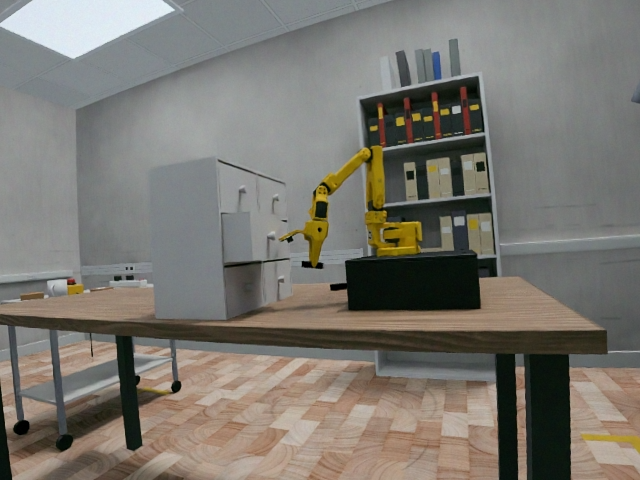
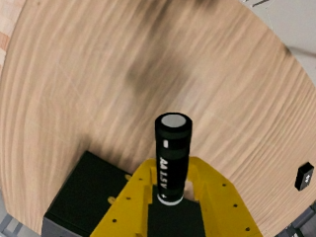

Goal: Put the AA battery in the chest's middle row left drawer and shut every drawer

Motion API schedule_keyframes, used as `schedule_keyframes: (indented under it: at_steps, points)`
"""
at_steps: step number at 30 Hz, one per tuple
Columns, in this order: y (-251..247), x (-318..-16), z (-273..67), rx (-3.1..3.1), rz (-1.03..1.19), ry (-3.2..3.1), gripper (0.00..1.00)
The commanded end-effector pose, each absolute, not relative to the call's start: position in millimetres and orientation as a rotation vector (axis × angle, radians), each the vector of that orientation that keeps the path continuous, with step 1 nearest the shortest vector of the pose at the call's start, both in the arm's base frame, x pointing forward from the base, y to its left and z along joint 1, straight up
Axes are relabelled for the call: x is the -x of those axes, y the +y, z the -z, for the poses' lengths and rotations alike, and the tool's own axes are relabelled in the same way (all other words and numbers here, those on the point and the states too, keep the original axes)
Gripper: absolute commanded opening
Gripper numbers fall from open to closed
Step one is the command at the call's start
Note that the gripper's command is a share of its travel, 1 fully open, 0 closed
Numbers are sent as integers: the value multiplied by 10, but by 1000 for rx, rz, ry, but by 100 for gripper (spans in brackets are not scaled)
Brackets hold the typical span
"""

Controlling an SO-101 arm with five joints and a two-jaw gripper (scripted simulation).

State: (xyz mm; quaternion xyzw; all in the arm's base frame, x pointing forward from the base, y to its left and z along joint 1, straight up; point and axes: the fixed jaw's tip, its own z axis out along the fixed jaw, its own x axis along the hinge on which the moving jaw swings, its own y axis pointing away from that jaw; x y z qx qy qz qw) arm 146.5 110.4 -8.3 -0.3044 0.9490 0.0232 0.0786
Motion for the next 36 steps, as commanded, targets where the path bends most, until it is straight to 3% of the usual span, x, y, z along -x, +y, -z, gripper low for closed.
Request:
schedule_keyframes:
  at_steps: [1, 21, 36]
  points:
    - [1112, -1445, -44, 879, -112, 2759, 0]
    - [1106, -1437, -105, 864, -132, 2713, 0]
    - [1108, -1440, -567, 778, -236, 2446, 0]
